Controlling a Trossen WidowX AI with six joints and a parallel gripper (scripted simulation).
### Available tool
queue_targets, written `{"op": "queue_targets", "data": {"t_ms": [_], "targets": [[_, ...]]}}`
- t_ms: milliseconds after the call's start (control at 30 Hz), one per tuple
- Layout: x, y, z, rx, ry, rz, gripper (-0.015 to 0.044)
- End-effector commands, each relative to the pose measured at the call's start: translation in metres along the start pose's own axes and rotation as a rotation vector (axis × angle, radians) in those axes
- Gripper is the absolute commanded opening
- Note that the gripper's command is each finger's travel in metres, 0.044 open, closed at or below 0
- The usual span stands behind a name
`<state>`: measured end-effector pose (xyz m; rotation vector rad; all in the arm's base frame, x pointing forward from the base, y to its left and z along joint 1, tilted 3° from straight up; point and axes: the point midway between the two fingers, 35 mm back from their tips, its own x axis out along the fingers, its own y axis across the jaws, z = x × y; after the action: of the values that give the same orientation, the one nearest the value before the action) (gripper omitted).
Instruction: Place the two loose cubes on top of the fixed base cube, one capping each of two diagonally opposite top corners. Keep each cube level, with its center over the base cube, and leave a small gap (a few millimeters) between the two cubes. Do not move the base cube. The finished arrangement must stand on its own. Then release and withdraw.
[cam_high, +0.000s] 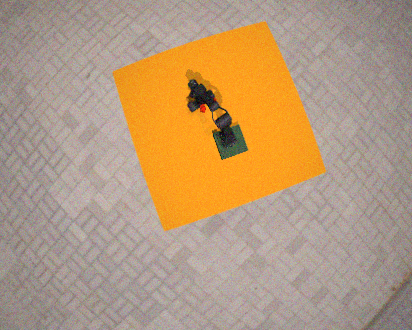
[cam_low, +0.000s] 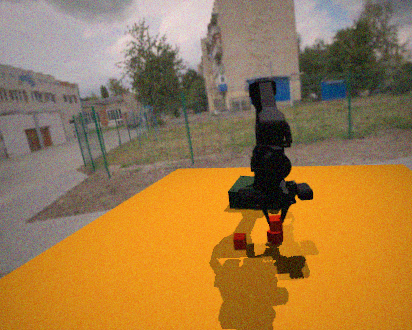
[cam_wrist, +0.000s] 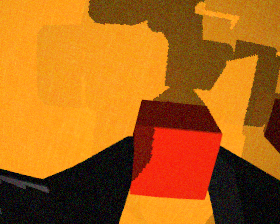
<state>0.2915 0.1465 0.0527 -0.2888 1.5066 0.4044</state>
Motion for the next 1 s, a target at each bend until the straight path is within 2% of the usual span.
{"op": "queue_targets", "data": {"t_ms": [0,967], "targets": [[0.0140,-0.0004,-0.0018,-0.004,0.013,-0.003,0.0105],[0.0172,-0.0004,-0.0018,-0.002,0.013,-0.003,0.0105]]}}
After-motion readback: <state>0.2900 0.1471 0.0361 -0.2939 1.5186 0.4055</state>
